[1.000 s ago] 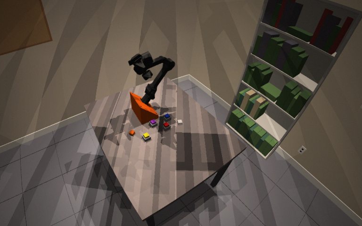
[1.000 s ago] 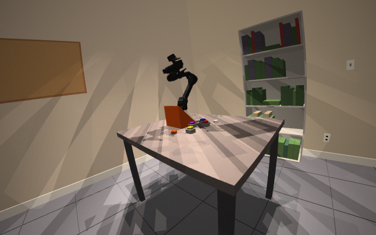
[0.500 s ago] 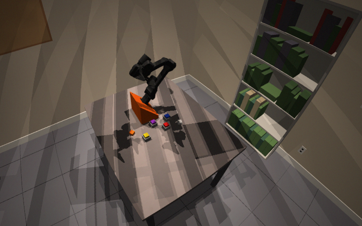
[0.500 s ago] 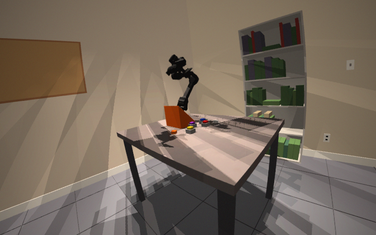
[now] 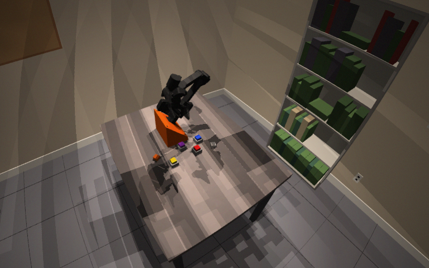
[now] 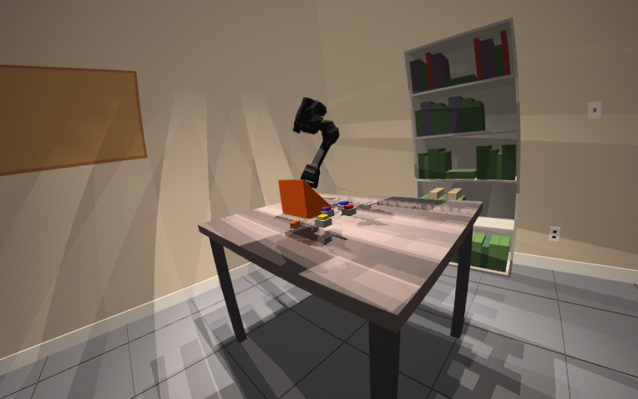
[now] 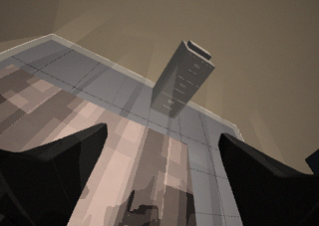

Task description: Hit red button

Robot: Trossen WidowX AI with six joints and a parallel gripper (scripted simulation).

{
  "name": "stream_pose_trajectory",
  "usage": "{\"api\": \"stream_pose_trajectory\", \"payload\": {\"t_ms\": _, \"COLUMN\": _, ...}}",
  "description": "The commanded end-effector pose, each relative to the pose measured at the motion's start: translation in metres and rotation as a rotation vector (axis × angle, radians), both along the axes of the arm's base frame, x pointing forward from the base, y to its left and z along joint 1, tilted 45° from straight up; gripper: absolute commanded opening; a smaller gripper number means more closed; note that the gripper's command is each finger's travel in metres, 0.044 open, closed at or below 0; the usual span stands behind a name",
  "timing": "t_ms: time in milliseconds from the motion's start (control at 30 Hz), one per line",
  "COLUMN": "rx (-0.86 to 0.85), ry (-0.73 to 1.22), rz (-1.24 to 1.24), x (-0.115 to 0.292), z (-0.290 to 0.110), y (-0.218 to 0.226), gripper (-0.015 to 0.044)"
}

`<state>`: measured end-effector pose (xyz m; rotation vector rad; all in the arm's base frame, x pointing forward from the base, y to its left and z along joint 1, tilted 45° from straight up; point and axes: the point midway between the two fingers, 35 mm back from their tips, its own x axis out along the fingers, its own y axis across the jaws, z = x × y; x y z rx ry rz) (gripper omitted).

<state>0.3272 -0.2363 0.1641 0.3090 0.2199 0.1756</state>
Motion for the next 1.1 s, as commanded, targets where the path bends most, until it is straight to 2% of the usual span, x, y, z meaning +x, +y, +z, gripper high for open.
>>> {"api": "stream_pose_trajectory", "payload": {"t_ms": 0, "rx": 0.108, "ry": 0.269, "rz": 0.121, "x": 0.027, "z": -0.037, "y": 0.061, "gripper": 0.04}}
{"api": "stream_pose_trajectory", "payload": {"t_ms": 500, "rx": 0.189, "ry": 0.659, "rz": 0.352, "x": 0.008, "z": -0.072, "y": 0.157, "gripper": 0.04}}
{"api": "stream_pose_trajectory", "payload": {"t_ms": 1067, "rx": 0.187, "ry": 1.13, "rz": 0.703, "x": -0.067, "z": -0.068, "y": 0.251, "gripper": 0.04}}
